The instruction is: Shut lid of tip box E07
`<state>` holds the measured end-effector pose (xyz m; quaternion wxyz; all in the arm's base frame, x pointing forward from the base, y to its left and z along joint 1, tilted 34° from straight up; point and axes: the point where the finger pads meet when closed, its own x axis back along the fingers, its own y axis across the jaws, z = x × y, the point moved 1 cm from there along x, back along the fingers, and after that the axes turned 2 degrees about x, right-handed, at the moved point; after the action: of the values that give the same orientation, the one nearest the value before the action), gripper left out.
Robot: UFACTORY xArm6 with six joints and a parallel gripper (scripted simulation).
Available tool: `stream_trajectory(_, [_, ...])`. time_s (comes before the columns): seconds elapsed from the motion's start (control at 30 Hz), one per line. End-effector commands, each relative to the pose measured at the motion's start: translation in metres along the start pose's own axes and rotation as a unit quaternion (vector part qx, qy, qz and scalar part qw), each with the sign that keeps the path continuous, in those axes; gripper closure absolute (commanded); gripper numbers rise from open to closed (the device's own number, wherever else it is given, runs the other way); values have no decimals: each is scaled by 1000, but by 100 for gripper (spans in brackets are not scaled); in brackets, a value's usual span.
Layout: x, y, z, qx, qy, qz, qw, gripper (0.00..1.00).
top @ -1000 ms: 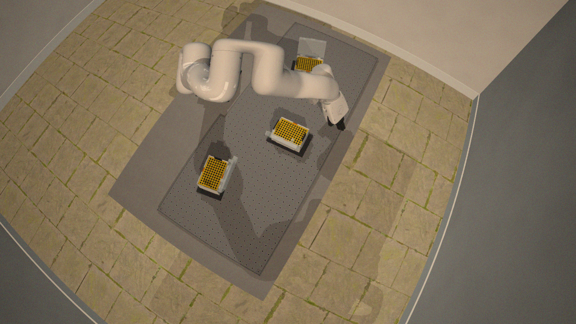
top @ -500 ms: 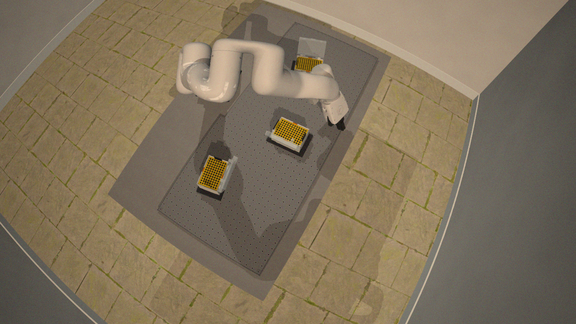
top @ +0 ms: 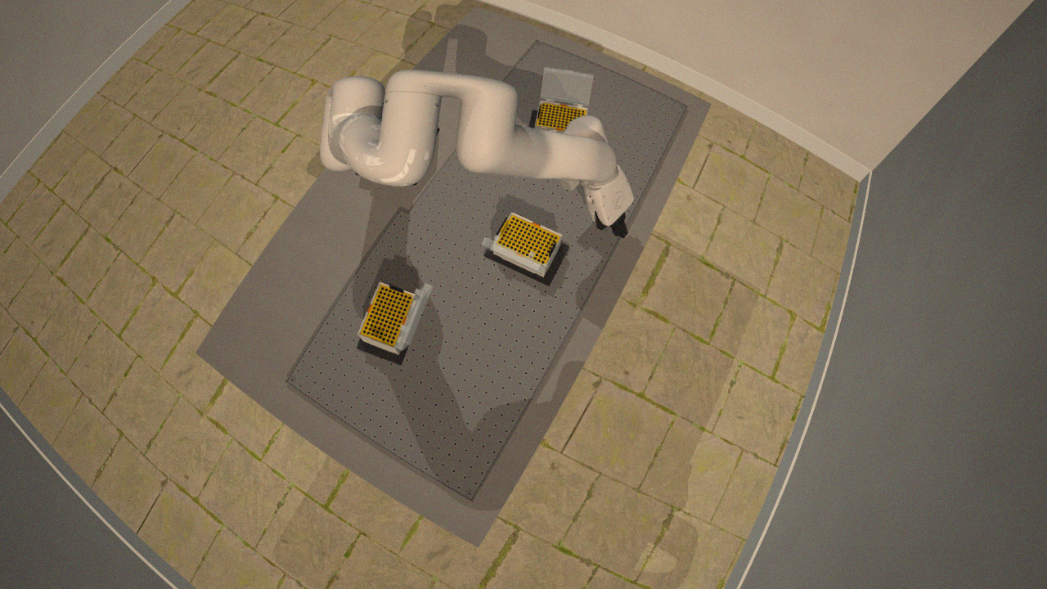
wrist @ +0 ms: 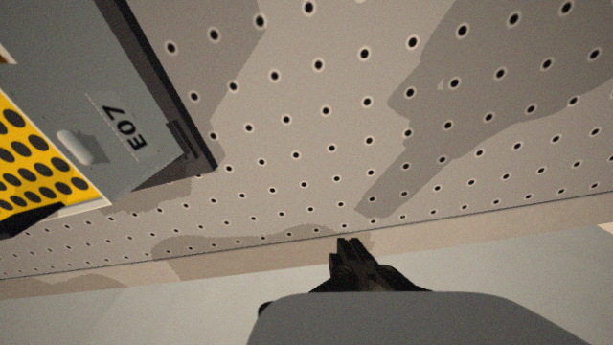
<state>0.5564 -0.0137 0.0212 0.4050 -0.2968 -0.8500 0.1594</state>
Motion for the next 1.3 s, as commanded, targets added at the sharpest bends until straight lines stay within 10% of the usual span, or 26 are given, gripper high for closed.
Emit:
stream_trajectory(0.0, [1, 0, -2, -1, -1, -1, 1000, 100])
stream_trajectory(1.27, [122, -2, -72, -1, -1, -1, 1000, 100])
